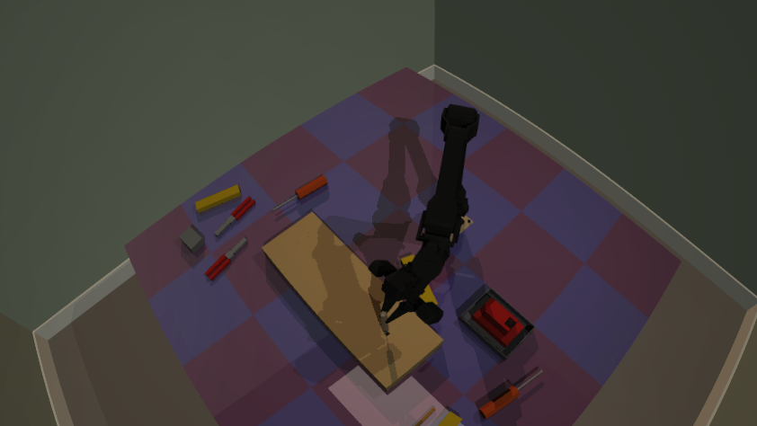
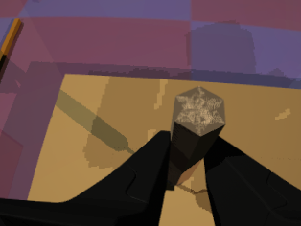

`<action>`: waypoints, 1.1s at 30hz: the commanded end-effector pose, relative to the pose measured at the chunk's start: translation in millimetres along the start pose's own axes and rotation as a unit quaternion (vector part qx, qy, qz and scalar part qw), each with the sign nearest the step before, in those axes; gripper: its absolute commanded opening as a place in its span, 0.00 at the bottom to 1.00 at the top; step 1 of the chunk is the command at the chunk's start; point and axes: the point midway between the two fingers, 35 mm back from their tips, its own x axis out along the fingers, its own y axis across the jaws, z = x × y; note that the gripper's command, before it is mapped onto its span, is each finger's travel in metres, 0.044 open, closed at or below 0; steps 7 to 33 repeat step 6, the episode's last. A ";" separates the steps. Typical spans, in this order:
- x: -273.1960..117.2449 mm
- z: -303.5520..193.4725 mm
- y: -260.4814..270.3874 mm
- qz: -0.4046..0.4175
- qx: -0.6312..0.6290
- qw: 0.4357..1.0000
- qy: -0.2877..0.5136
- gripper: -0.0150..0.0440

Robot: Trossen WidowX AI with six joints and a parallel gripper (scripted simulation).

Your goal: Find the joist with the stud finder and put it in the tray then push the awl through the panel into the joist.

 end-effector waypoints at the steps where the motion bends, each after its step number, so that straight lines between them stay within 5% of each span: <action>1: 0.0 0.0 0.0 0.000 0.000 1.000 0.000 0.25; 33: 0.0 0.0 0.0 0.000 0.000 1.000 0.000 0.25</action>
